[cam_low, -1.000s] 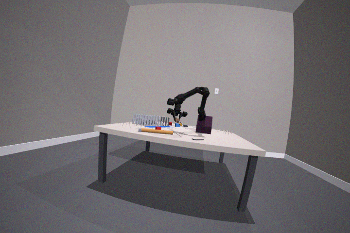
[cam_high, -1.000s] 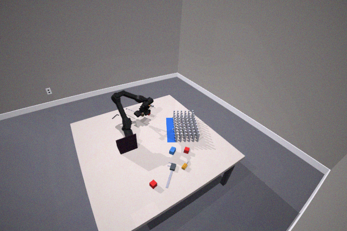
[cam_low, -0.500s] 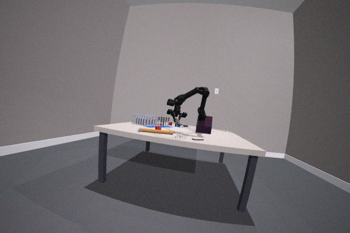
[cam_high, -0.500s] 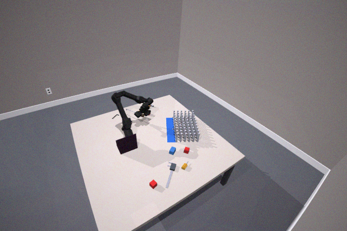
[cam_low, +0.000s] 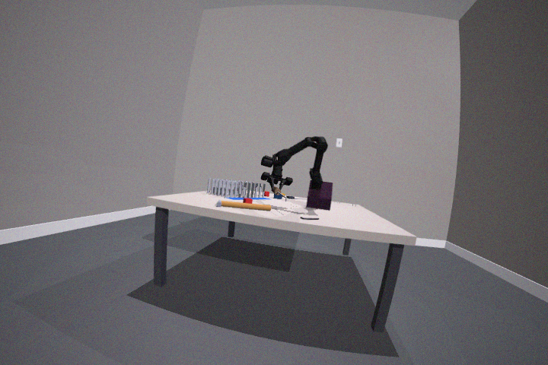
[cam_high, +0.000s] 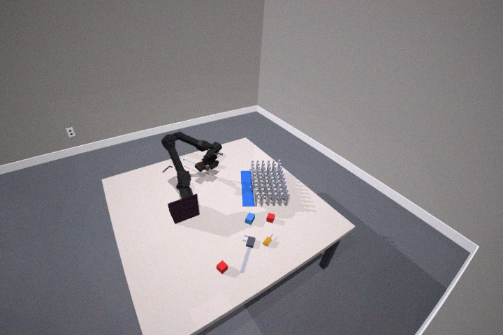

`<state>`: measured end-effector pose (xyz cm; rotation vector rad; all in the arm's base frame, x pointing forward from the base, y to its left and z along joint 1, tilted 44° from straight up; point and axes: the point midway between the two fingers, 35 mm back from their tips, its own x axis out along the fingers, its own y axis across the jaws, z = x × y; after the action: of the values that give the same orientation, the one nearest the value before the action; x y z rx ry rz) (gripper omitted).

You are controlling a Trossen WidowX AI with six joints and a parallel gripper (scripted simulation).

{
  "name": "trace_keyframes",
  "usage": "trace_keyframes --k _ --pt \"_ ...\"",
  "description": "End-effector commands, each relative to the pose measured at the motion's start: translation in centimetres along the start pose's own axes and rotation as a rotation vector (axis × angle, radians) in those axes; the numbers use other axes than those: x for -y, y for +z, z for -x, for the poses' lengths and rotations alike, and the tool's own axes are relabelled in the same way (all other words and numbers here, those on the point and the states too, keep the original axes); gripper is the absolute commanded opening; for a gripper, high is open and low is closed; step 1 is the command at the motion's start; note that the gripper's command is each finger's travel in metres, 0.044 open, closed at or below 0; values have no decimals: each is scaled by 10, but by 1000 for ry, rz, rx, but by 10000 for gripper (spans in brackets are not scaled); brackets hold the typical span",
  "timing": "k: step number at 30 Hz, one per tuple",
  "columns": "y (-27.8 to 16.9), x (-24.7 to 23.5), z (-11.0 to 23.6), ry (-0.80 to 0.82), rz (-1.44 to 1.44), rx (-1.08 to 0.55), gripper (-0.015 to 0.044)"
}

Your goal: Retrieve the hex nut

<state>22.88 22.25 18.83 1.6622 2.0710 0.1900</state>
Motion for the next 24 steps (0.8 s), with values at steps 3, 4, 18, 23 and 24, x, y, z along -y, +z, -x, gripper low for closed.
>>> trace_keyframes --k 3,4,18,23,24 --pt "3 1 -3 -2 -9 0 0" --pt "3 1 -3 -2 -9 1 0" --pt "7 1 -9 -1 -8 3 0" --pt "8 1 -11 -1 -8 3 0" --pt "8 1 -11 -1 -8 4 0"
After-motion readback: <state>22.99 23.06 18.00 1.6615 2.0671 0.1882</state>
